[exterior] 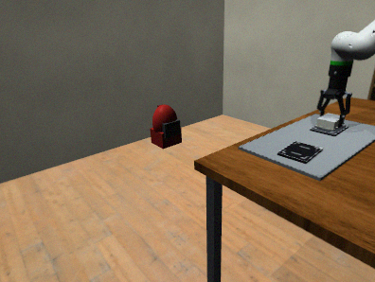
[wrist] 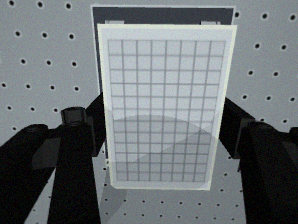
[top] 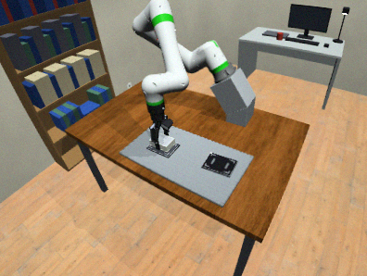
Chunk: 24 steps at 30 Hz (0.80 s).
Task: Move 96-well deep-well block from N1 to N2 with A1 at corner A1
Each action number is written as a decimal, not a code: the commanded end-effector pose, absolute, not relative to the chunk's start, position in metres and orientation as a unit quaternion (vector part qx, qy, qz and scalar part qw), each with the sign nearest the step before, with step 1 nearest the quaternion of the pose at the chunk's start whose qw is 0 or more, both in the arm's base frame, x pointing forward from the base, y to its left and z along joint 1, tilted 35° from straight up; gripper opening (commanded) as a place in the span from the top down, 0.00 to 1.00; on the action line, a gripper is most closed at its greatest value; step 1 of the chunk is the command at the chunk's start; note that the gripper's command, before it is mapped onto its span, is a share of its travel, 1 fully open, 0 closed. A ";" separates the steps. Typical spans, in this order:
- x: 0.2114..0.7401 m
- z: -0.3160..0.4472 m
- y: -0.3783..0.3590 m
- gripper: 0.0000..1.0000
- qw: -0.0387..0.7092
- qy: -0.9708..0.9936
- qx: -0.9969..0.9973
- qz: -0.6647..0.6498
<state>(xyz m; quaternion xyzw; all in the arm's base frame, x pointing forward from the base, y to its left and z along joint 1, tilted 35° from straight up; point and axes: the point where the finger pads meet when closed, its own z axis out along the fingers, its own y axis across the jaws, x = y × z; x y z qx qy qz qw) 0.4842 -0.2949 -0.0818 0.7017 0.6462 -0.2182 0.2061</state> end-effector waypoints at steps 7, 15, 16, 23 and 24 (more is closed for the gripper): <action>0.485 -0.082 -0.295 0.90 0.207 0.646 0.701 -0.218; 0.485 -0.083 -0.296 0.90 0.207 0.646 0.701 -0.218; 0.485 -0.083 -0.296 0.90 0.207 0.646 0.701 -0.218; 0.485 -0.084 -0.297 0.90 0.207 0.646 0.701 -0.218; 0.485 -0.084 -0.297 0.90 0.207 0.646 0.701 -0.218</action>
